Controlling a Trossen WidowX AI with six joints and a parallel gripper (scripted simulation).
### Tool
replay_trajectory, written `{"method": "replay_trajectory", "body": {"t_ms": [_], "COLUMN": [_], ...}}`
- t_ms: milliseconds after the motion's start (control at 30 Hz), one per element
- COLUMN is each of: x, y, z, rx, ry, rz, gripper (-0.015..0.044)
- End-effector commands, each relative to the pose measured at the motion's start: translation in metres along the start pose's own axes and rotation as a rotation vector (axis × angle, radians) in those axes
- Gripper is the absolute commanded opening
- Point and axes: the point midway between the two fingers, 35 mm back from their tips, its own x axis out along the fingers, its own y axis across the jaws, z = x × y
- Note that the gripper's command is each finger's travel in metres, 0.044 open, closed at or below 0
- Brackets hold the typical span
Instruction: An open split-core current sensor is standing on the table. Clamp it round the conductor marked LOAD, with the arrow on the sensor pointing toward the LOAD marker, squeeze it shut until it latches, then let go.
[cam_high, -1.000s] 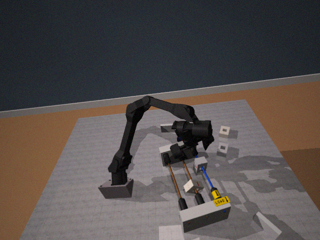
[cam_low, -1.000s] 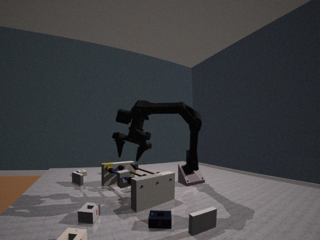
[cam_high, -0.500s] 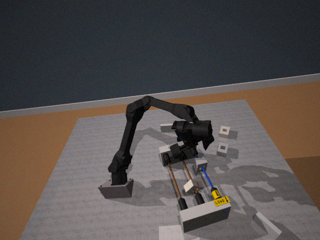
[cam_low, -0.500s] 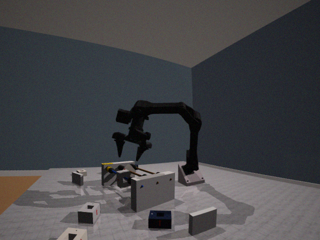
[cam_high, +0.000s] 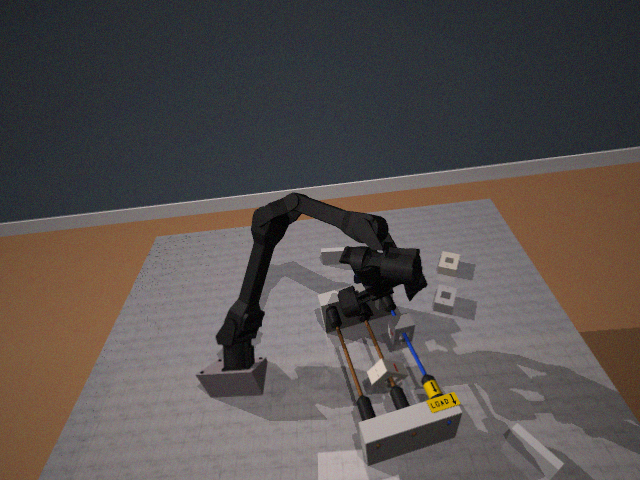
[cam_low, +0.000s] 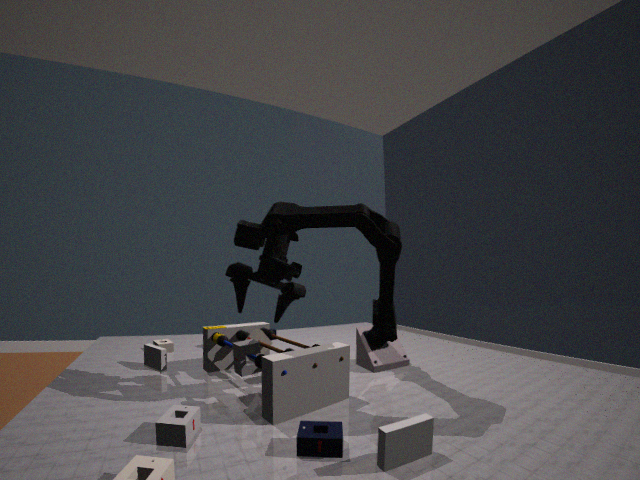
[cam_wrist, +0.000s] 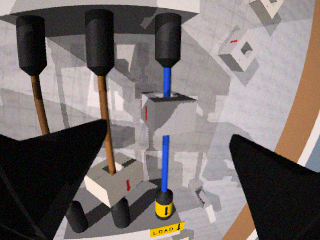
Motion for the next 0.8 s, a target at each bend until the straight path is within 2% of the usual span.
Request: {"method": "replay_trajectory", "body": {"t_ms": [0,100,167,767], "x": [0.0,-0.011,-0.018,-0.017], "y": [0.031,0.053,0.062,0.063], "z": [-0.034,-0.062,-0.076,-0.078], "rx": [0.444,0.923,1.125,1.095], "ry": [-0.225,-0.494,-0.613,-0.589], "rz": [-0.081,-0.23,-0.305,-0.292], "gripper": [0.044,0.044,0.044,0.044]}}
